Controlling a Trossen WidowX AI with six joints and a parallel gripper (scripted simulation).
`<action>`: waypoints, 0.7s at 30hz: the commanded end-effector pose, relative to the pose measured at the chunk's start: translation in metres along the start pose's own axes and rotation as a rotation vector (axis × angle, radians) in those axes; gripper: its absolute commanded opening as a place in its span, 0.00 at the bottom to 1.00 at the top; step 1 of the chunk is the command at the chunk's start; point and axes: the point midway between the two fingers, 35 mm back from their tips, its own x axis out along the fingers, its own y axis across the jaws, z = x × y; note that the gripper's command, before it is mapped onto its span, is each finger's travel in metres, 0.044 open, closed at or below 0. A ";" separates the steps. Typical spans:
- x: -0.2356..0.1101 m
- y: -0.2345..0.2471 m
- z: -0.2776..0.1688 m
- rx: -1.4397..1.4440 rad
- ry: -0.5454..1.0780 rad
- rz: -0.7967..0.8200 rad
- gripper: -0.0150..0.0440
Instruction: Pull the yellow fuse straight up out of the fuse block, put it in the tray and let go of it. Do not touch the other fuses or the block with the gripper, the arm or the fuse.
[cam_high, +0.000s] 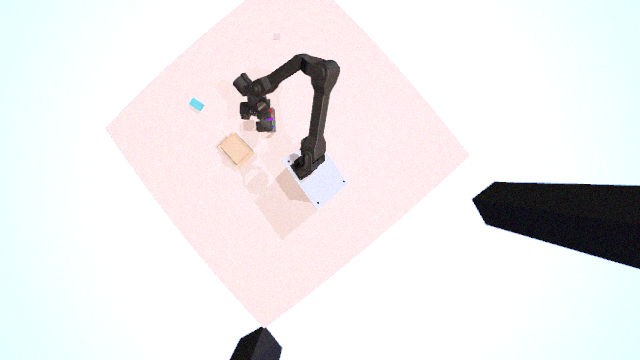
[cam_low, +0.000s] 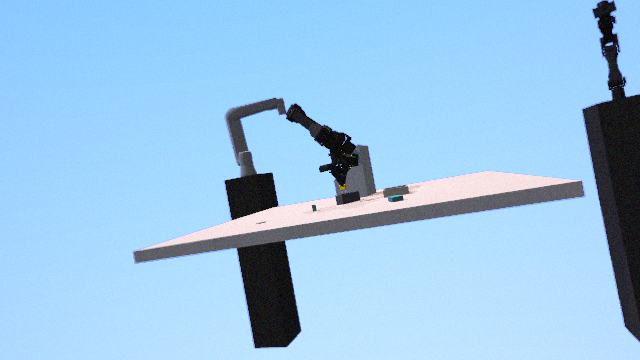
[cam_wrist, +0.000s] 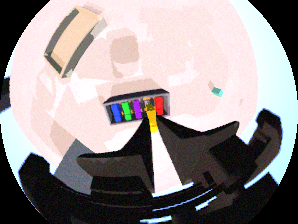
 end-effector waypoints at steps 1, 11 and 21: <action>-0.007 -0.001 0.000 0.005 0.000 -0.003 0.25; -0.020 -0.001 0.000 0.005 0.000 -0.003 0.25; -0.024 0.017 0.046 0.002 -0.023 0.003 0.25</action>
